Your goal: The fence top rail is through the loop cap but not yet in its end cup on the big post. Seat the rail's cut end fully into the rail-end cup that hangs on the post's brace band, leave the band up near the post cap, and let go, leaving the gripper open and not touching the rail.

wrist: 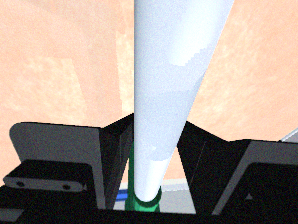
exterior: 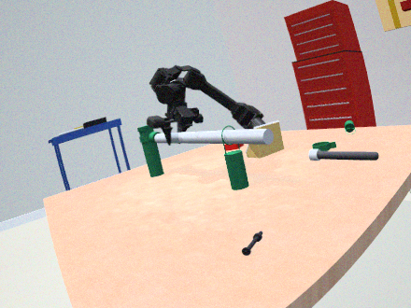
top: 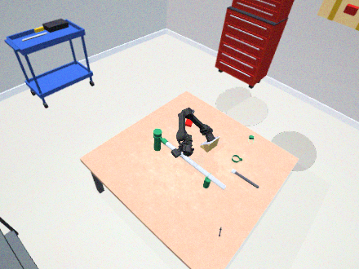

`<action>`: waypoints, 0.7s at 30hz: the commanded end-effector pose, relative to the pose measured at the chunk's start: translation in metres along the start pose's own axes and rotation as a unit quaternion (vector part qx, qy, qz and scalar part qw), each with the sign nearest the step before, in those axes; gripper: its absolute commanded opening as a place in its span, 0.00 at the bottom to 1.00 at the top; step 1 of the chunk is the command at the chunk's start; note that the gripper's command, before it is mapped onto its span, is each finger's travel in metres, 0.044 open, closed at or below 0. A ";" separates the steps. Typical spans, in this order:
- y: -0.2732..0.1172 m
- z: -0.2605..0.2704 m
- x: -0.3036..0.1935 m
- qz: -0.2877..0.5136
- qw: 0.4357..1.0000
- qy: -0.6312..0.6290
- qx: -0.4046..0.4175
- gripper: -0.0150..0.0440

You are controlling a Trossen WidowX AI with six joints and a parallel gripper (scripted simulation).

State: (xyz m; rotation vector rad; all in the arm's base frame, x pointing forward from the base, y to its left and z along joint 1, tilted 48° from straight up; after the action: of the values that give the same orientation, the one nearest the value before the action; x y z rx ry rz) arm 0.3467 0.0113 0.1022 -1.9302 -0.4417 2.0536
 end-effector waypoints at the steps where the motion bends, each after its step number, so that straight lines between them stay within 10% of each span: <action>1: -0.002 0.000 -0.005 0.006 1.000 -0.002 -0.006 0.25; 21: 0.000 0.000 0.000 0.000 1.000 0.000 0.000 0.25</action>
State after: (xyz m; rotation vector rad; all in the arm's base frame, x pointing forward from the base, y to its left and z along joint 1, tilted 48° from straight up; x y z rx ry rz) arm 0.3465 0.0113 0.1018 -1.9265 -0.4414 2.0528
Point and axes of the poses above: the point midway between the two fingers, 35 mm back from their tips, its own y axis out along the fingers, its own z axis across the jaws, x = y × z, the point moved 4 cm from there along -y, back along the fingers, and after that the axes turned 6 degrees about -y, right-handed, at the moved point
